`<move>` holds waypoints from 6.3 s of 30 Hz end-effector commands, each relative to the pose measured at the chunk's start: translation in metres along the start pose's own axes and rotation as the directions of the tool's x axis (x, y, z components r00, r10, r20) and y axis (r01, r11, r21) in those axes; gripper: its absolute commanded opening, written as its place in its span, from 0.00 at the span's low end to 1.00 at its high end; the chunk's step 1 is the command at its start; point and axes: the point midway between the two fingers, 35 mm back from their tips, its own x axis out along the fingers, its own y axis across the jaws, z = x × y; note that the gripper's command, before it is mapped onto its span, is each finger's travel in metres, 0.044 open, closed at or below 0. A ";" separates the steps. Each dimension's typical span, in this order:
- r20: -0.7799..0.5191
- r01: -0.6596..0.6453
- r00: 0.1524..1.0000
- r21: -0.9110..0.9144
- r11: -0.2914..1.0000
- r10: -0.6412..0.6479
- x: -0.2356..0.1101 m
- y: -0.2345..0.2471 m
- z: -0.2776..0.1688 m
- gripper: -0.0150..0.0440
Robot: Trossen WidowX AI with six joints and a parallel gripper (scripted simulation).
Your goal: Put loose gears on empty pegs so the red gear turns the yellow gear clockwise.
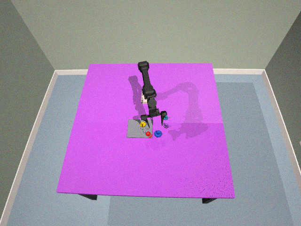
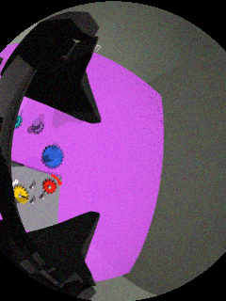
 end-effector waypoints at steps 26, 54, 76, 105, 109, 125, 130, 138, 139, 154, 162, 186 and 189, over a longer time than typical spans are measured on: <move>-0.756 0.017 0.654 -0.032 0.999 -0.036 0.086 0.018 -0.124 1.00; -0.756 0.017 0.654 -0.032 0.999 -0.036 0.103 0.017 -0.145 0.73; -0.756 0.017 0.654 -0.032 0.999 -0.036 0.100 0.017 -0.138 0.25; -0.755 0.017 0.655 -0.032 0.999 -0.035 0.067 0.022 -0.087 0.25; -0.755 0.017 0.655 -0.032 0.999 -0.035 0.061 0.022 -0.081 0.25; -0.755 0.017 0.655 -0.032 0.999 -0.035 0.037 0.024 -0.057 0.25; -0.755 0.017 0.654 -0.032 0.999 -0.035 0.029 0.025 -0.050 0.25; -0.756 0.017 0.654 -0.032 0.999 -0.035 0.016 0.025 -0.039 0.25; -0.756 0.017 0.654 -0.032 0.999 -0.035 0.014 0.025 -0.038 0.25; -0.756 0.018 0.654 -0.032 0.999 -0.036 0.013 0.014 -0.044 0.25; -0.756 0.018 0.654 -0.033 0.999 -0.037 0.015 0.005 -0.051 0.25; -0.756 0.020 0.653 -0.035 0.999 -0.039 0.019 -0.022 -0.078 0.25; -0.757 0.020 0.653 -0.035 0.999 -0.039 0.020 -0.025 -0.081 0.25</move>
